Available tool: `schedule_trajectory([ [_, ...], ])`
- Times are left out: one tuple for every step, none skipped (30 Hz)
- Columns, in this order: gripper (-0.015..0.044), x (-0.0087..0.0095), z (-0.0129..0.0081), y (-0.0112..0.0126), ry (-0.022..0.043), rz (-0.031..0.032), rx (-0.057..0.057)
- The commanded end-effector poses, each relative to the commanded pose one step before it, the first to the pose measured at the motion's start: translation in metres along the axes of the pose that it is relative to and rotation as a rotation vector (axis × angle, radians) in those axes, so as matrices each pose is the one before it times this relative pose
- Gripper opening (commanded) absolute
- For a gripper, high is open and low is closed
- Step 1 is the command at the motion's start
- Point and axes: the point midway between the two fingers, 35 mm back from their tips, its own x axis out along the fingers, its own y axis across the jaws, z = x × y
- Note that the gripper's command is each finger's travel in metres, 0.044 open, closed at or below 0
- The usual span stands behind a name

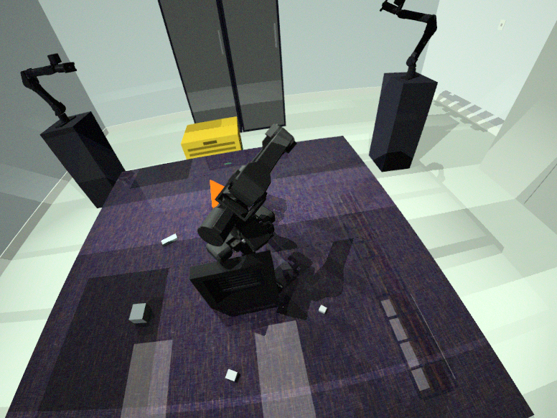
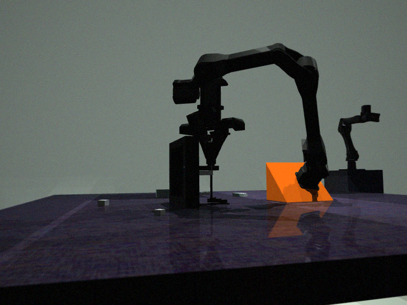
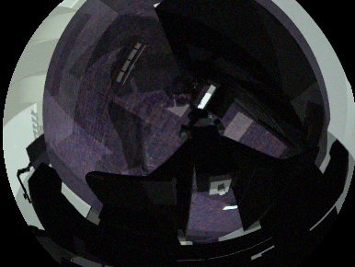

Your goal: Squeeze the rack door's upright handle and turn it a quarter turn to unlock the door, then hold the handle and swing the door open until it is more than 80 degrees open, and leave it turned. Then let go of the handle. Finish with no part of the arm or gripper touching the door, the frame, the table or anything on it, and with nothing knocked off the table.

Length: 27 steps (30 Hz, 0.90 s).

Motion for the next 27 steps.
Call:
schedule_trajectory([
  [0.0010, 0.00111, -0.00020, 0.00012, 0.00219, 0.00330, -0.2194],
  [0.0010, 0.00000, 0.00000, 0.00000, 0.00000, 0.00001, -0.0493],
  [0.0010, 0.00000, 0.00000, 0.00000, 0.00000, 0.00001, -0.0493],
  [0.0010, 0.00000, 0.00000, 0.00000, 0.00000, 0.00001, -0.0493],
  [0.0010, 0.00000, 0.00000, 0.00000, 0.00000, 0.00001, -0.0493],
  [0.0010, 0.00000, 0.00000, 0.00000, 0.00000, 0.00001, -0.0493],
  [0.0010, 0.00000, 0.00000, 0.00000, 0.00000, 0.00001, -0.0493],
  [0.0010, 0.00000, 0.00000, 0.00000, 0.00000, 0.00001, -0.0493],
  [0.0010, 0.00000, 0.00000, 0.00000, 0.00000, 0.00001, -0.0493],
  [0.0010, 0.00000, 0.00000, 0.00000, 0.00000, 0.00001, -0.0493],
  [0.0010, 0.00000, 0.00000, 0.00000, 0.00000, 0.00001, -0.0493],
  [0.0010, 0.00000, 0.00000, 0.00000, 0.00000, 0.00001, -0.0493],
  [0.0010, 0.00000, 0.00000, 0.00000, 0.00000, 0.00001, -0.0493],
  [0.0010, 0.00000, 0.00000, 0.00000, 0.00000, 0.00001, -0.0493],
  [0.0010, 0.00000, 0.00000, 0.00000, 0.00000, 0.00001, -0.0493],
  [0.0010, 0.00000, 0.00000, 0.00000, 0.00000, 0.00001, -0.0493],
  [0.0010, 0.00000, 0.00000, 0.00000, 0.00000, 0.00001, -0.0493],
  [0.0010, 0.00000, 0.00000, 0.00000, 0.00000, 0.00000, -0.0493],
  [0.0010, 0.00000, 0.00000, 0.00000, 0.00000, 0.00000, -0.0493],
  [0.0010, 0.00000, 0.00000, 0.00000, 0.00000, 0.00000, -0.0493],
  [0.0010, 0.00000, 0.00000, 0.00000, 0.00000, 0.00000, -0.0493],
  [0.0010, 0.00000, 0.00000, 0.00000, 0.00000, 0.00000, -0.0493],
  [0.0010, 0.00000, 0.00000, 0.00000, 0.00000, 0.00000, -0.0405],
  [0.0010, 0.00000, 0.00000, 0.00000, 0.00000, 0.00000, -0.0243],
  [0.0010, 0.00000, 0.00000, 0.00000, 0.00000, 0.00000, -0.0081],
  [0.0010, 0.00000, 0.00000, 0.00000, 0.00000, 0.00000, 0.0000],
  [0.0010, 0.00000, 0.00000, 0.00000, 0.00000, 0.00000, 0.0000],
])
